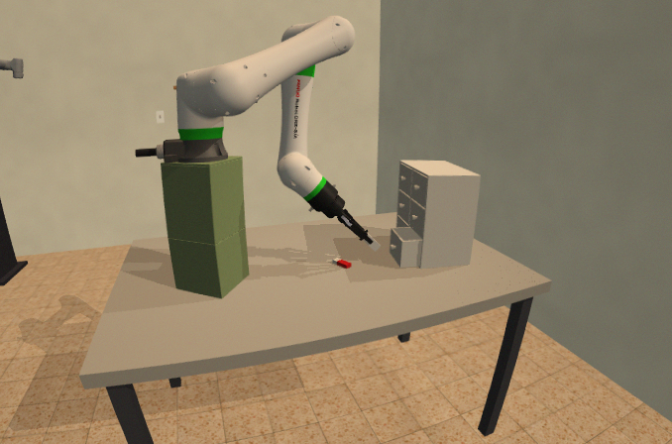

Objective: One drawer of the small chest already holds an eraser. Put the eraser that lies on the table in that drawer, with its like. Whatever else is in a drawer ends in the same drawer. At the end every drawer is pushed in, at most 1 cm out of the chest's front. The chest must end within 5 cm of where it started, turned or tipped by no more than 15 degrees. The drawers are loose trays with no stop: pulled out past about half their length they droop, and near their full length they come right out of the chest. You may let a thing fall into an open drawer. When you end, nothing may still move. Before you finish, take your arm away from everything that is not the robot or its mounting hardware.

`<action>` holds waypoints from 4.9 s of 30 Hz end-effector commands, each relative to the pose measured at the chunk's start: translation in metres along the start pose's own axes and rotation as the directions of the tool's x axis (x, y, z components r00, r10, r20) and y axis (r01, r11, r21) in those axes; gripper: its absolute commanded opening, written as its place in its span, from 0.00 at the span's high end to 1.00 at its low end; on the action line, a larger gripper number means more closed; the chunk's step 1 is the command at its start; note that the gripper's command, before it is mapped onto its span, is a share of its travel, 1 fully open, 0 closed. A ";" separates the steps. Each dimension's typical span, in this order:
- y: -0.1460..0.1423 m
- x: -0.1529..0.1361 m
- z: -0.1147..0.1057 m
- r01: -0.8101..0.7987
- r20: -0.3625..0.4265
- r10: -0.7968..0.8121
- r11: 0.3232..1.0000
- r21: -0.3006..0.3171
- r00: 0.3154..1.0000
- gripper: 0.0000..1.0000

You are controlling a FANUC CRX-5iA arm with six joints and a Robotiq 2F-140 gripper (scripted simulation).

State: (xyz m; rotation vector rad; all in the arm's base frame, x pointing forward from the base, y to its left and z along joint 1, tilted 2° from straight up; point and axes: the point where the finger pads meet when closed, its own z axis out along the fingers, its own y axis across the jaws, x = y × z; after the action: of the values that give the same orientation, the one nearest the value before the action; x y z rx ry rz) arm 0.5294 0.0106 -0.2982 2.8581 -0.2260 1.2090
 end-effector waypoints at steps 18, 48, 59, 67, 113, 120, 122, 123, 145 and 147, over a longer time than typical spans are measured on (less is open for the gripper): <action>0.000 0.001 0.001 0.000 0.000 0.000 1.000 0.000 1.000 1.00; 0.000 0.019 0.019 0.000 0.000 0.000 1.000 0.000 1.000 1.00; 0.000 0.031 0.030 0.000 0.000 0.000 1.000 0.000 1.000 1.00; 0.000 0.042 0.042 0.000 0.000 0.000 1.000 0.000 1.000 1.00; 0.000 0.075 0.074 0.000 0.000 0.000 1.000 0.000 1.000 1.00; 0.000 0.075 0.075 0.000 0.000 0.000 1.000 0.000 1.000 1.00; 0.000 0.075 0.075 0.000 0.000 0.000 1.000 0.000 1.000 1.00; 0.000 0.075 0.075 0.000 0.000 0.000 1.000 0.000 1.000 1.00; 0.000 0.075 0.075 0.000 0.000 0.000 1.000 0.000 1.000 1.00; 0.000 0.075 0.075 0.000 0.000 0.000 1.000 0.000 1.000 1.00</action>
State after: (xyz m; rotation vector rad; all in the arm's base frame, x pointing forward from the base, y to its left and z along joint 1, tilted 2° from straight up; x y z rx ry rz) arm 0.6338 -0.0049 -0.2970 2.8584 -0.2262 1.2079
